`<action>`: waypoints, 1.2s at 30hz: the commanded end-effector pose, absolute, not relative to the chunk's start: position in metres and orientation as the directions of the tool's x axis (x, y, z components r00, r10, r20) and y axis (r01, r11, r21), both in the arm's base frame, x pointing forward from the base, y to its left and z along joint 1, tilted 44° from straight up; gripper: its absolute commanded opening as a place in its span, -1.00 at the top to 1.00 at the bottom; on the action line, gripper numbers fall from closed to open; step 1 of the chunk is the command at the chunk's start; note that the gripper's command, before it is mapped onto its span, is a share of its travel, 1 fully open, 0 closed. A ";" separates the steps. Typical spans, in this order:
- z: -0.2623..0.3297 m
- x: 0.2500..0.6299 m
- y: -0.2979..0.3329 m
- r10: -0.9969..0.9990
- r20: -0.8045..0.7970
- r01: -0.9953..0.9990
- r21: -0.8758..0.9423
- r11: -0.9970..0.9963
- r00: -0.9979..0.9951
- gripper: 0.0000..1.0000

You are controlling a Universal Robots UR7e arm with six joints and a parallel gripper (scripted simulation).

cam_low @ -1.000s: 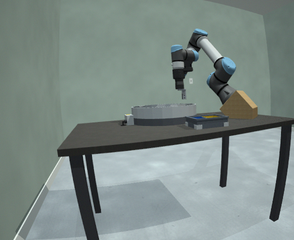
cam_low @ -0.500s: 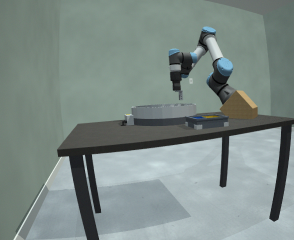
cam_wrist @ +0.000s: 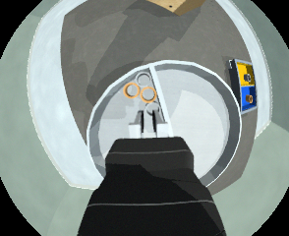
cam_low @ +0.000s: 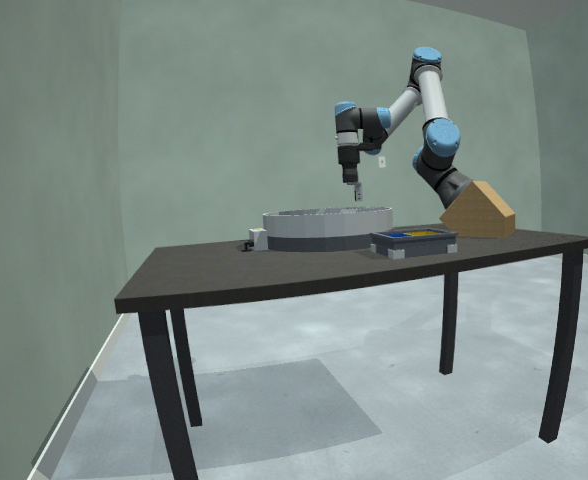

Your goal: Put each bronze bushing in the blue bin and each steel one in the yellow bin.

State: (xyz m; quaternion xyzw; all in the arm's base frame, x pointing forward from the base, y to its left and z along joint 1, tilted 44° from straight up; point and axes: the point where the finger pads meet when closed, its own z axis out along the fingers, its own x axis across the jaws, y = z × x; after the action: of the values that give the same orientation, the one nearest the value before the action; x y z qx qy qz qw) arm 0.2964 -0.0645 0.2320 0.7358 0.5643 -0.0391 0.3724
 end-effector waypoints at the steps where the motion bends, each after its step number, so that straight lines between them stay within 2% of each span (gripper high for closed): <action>1: 0.228 0.299 -0.068 0.801 -0.478 0.859 0.505 -0.086 0.361 0.21; 36: 0.199 0.313 -0.093 0.802 -0.477 0.859 0.504 -0.085 0.360 0.21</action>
State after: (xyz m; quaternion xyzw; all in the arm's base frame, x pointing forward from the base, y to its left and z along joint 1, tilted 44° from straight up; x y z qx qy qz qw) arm 0.3123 -0.0913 0.2007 0.7358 0.5646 -0.0388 0.3720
